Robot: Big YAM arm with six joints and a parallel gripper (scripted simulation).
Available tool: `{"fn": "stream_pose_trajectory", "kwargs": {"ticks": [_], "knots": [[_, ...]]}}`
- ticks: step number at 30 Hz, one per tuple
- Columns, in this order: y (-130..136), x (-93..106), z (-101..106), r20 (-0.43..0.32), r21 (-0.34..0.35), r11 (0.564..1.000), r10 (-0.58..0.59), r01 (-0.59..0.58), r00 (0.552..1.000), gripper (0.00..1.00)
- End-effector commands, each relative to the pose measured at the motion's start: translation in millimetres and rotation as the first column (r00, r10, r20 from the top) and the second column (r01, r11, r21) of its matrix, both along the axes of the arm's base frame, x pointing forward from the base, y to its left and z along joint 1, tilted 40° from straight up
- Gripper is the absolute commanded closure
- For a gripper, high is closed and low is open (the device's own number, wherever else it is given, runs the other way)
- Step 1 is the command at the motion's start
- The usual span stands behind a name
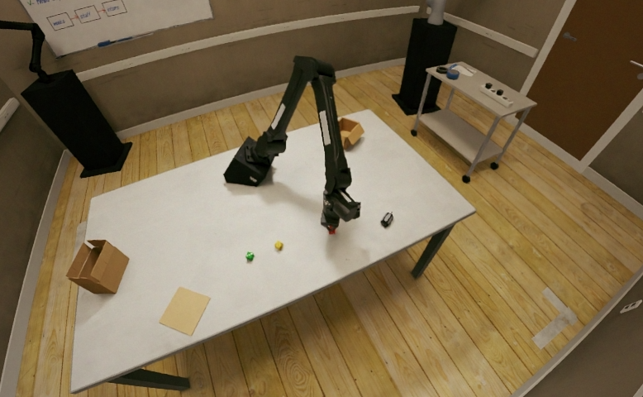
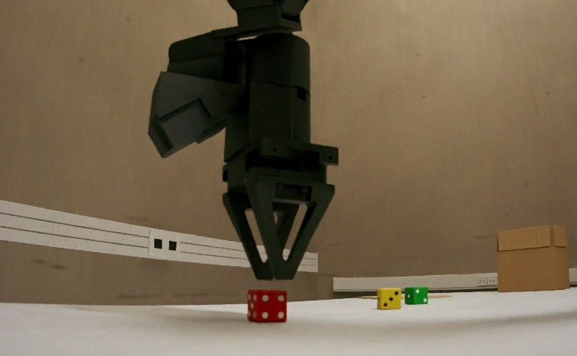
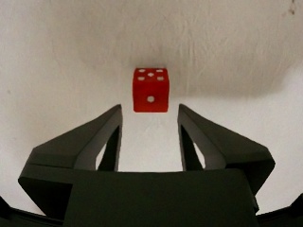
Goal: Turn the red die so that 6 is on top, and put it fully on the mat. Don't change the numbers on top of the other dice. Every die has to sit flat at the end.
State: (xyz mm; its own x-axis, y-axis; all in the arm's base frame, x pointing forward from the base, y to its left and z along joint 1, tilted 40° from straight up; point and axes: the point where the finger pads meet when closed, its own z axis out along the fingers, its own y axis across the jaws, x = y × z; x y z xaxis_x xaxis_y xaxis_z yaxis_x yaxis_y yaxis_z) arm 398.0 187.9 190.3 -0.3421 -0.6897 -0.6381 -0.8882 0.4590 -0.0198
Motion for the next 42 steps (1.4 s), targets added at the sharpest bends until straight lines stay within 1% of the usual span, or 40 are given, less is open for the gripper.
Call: {"fn": "stream_pose_trajectory", "kwargs": {"ticks": [1,11,42], "knots": [[4.8,1.4,10.8,0.019,0.01,1.0,-0.004,0.004,1.0,0.61],[6.2,6.2,14.4,0.022,0.011,1.0,-0.004,0.004,1.0,0.61],[6.2,6.3,14.5,0.022,0.011,1.0,-0.004,0.004,1.0,0.61]]}}
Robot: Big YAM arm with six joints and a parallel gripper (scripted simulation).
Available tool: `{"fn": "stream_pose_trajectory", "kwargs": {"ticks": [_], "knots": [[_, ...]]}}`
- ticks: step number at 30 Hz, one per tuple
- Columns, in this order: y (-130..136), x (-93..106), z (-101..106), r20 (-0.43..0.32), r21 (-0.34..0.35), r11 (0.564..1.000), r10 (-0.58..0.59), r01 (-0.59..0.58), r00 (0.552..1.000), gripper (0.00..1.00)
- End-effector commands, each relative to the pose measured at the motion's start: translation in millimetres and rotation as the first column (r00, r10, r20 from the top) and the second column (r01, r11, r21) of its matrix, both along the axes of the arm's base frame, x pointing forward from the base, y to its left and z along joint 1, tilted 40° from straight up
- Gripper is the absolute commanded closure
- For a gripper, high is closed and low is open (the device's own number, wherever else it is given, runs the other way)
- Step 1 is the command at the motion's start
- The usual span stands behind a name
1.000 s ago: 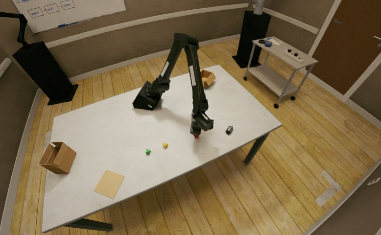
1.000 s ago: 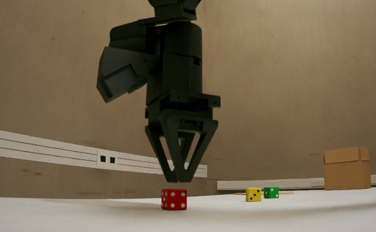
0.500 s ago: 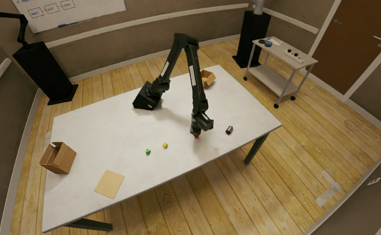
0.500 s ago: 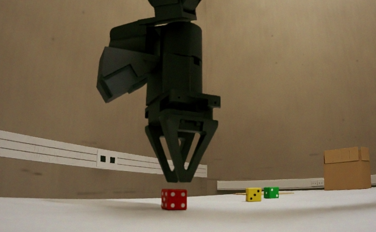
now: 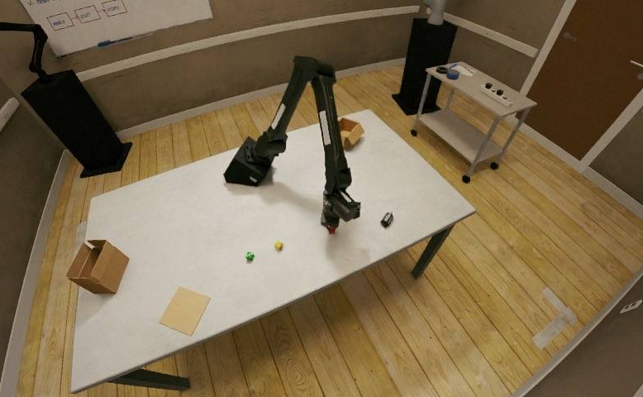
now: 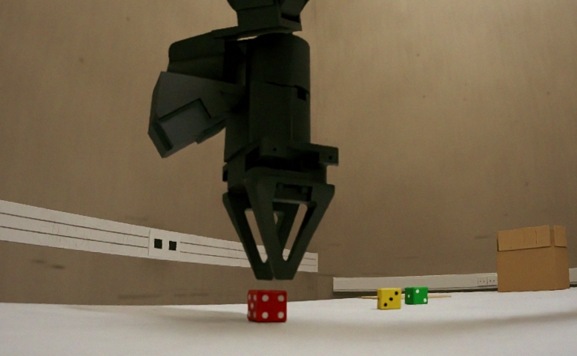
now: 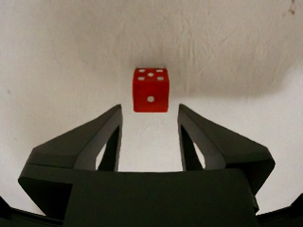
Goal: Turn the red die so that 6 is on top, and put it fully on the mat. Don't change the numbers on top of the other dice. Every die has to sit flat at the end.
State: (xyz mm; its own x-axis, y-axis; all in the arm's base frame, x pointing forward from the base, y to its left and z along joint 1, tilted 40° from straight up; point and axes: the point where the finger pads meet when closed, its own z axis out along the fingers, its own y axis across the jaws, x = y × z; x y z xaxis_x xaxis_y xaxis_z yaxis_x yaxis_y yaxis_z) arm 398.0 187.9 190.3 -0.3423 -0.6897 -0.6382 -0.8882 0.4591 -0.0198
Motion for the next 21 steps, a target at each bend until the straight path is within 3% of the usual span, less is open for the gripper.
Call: {"fn": "stream_pose_trajectory", "kwargs": {"ticks": [1,10,21], "knots": [[6,6.3,15,0.022,0.011,1.0,-0.004,0.004,1.0,0.61],[7,6.5,13,0.022,0.011,1.0,-0.003,0.002,1.0,0.61],[13,4.0,-15,-0.01,0.001,1.0,-0.001,0.001,1.0,0.61]]}}
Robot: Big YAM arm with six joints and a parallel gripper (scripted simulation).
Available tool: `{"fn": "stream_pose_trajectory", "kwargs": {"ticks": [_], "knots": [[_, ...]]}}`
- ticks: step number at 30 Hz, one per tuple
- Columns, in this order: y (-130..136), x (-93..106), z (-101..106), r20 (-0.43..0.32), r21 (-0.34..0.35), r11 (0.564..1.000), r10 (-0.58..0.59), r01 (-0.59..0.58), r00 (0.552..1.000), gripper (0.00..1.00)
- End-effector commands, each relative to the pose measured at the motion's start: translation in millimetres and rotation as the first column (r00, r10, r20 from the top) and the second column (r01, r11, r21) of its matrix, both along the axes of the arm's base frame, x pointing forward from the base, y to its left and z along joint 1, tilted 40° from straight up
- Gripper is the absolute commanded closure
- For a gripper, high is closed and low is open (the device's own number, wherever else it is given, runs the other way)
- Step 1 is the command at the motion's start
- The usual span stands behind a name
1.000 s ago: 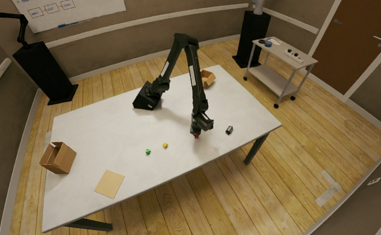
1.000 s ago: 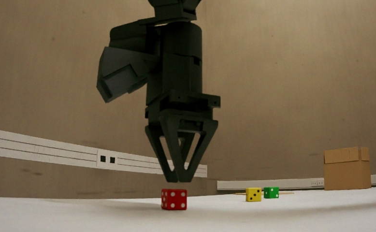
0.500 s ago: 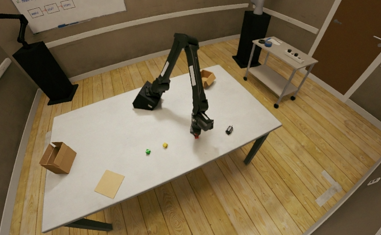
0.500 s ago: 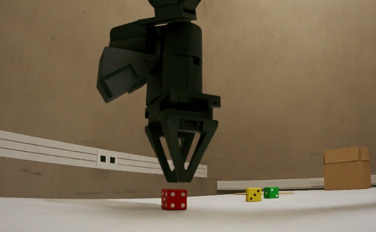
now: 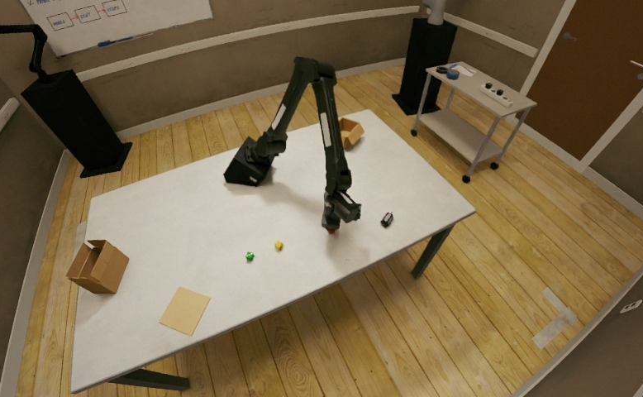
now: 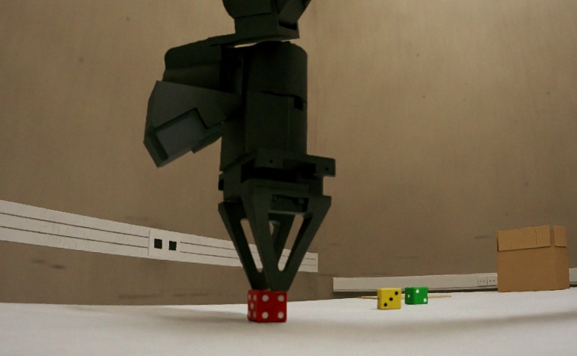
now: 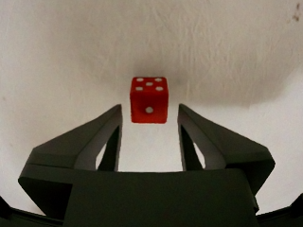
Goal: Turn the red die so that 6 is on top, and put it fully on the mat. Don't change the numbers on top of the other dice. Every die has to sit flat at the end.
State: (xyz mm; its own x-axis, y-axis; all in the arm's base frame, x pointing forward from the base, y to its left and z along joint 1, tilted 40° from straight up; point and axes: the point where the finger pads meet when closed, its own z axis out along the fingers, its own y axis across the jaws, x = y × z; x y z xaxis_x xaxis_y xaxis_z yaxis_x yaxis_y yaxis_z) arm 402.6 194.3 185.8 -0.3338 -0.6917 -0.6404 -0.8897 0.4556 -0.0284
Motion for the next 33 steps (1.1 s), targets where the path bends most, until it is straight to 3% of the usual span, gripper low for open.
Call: {"fn": "stream_pose_trajectory", "kwargs": {"ticks": [1,13,16,33], "knots": [[7,-0.6,-10,-0.019,0.002,1.0,-0.005,0.005,1.0,0.61],[14,4.6,-22,-0.019,0.003,1.0,-0.009,0.009,1.0,0.61],[14,5.6,-13,0.0,0.01,1.0,-0.01,0.01,1.0,0.61],[14,4.8,-14,-0.006,0.008,1.0,-0.009,0.009,1.0,0.61]]}}
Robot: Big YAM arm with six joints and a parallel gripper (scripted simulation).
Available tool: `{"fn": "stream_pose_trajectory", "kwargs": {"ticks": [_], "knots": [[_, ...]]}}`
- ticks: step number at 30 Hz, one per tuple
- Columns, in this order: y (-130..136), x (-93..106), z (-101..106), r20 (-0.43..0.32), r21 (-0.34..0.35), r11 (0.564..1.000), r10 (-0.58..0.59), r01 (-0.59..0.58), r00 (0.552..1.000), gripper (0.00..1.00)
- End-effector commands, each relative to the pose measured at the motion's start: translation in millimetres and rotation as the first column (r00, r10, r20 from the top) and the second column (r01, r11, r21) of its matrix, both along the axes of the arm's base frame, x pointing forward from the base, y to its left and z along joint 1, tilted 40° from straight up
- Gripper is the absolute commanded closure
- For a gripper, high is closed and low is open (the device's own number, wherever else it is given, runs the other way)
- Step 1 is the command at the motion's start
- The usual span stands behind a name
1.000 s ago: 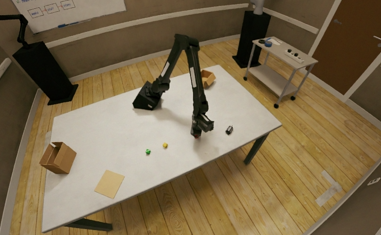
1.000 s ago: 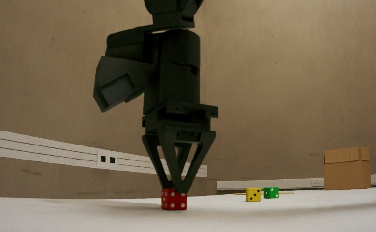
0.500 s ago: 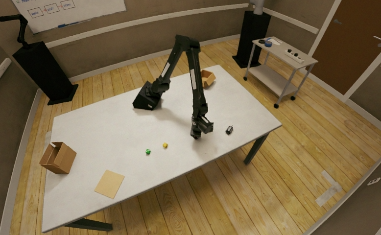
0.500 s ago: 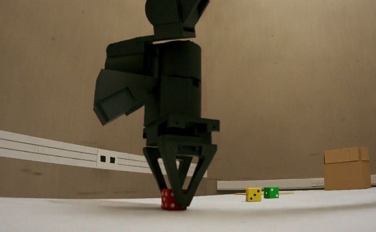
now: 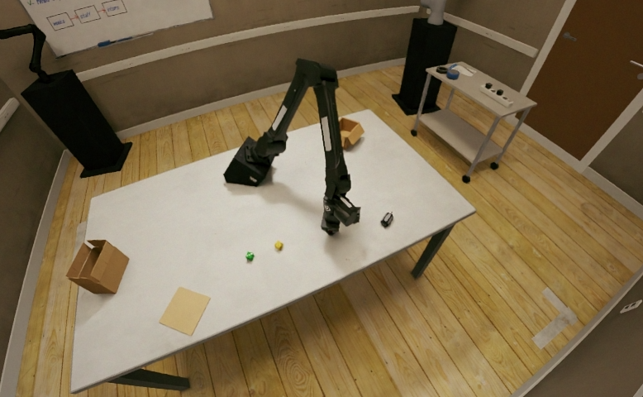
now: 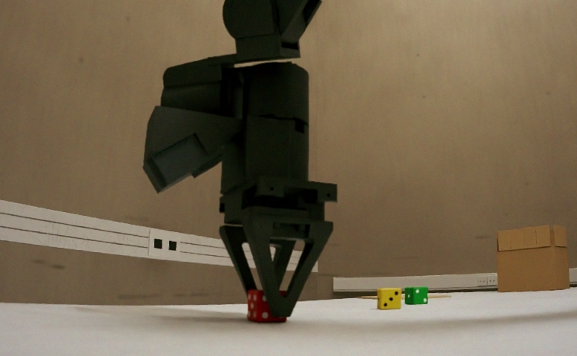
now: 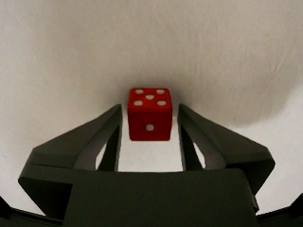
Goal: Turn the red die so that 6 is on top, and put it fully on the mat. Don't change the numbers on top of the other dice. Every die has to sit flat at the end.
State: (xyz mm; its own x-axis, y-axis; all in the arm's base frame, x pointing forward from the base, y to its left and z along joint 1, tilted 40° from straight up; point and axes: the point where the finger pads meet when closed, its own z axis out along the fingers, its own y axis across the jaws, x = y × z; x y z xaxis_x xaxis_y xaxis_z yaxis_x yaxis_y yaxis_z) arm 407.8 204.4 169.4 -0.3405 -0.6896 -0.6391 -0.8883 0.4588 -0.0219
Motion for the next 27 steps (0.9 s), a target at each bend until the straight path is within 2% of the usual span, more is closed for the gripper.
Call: {"fn": "stream_pose_trajectory", "kwargs": {"ticks": [1,21,22,27], "knots": [[3.7,-0.4,2.4,0.001,0.007,1.0,-0.006,0.006,1.0,0.61],[3.7,-0.4,2.4,0.001,0.007,1.0,-0.006,0.006,1.0,0.61],[3.7,-0.4,2.4,0.001,0.007,1.0,-0.006,0.006,1.0,0.8],[3.7,-0.4,2.4,0.001,0.007,1.0,-0.006,0.006,1.0,0.8]]}}
